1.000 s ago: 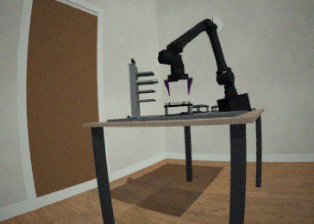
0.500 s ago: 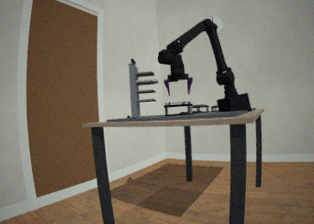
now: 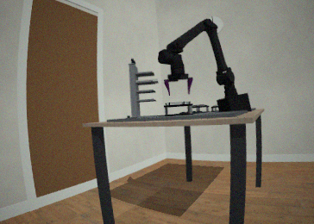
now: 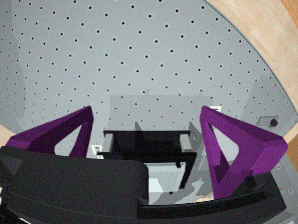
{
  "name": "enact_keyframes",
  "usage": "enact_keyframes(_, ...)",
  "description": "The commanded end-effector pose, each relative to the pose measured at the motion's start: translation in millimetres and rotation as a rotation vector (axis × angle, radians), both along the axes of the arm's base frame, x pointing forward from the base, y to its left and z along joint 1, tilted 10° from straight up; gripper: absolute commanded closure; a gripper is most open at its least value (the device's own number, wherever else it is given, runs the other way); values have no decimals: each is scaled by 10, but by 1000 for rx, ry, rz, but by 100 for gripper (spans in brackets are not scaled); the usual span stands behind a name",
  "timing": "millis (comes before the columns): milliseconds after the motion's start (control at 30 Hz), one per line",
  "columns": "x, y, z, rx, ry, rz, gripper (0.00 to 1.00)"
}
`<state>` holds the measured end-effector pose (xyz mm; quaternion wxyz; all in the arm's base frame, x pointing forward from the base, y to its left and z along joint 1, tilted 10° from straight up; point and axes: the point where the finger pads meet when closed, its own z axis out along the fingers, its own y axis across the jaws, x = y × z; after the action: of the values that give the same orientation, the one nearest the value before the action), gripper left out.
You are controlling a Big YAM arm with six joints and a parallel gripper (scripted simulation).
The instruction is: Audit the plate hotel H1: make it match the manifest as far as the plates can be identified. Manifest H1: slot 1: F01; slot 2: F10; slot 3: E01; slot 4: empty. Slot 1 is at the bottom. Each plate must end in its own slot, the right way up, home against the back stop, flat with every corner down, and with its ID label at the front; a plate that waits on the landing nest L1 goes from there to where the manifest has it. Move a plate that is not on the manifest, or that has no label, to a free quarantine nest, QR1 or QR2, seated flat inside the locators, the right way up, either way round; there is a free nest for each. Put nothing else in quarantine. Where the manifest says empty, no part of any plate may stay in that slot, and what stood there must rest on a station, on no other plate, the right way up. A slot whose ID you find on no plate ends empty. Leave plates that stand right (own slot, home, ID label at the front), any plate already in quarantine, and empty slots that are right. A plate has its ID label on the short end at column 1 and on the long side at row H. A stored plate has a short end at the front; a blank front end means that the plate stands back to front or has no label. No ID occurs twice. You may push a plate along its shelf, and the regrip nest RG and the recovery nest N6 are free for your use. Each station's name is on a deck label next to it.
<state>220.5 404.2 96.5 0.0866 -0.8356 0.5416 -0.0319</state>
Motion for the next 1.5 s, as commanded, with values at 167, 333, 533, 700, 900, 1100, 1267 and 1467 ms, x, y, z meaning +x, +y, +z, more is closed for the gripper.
enact_keyframes(167,123,125,474,71,-31,-14,0)
enact_keyframes(333,90,126,533,70,-30,-14,0)
enact_keyframes(533,42,127,646,73,-30,-11,0)
enact_keyframes(700,2,128,731,74,-31,-4,0)
enact_keyframes(900,-29,124,810,74,-31,0,0)
enact_keyframes(1100,-56,97,973,75,-31,0,0)
enact_keyframes(1267,-79,75,1109,76,-32,-1,0)
enact_keyframes(1467,-98,56,1217,76,-32,-1,0)
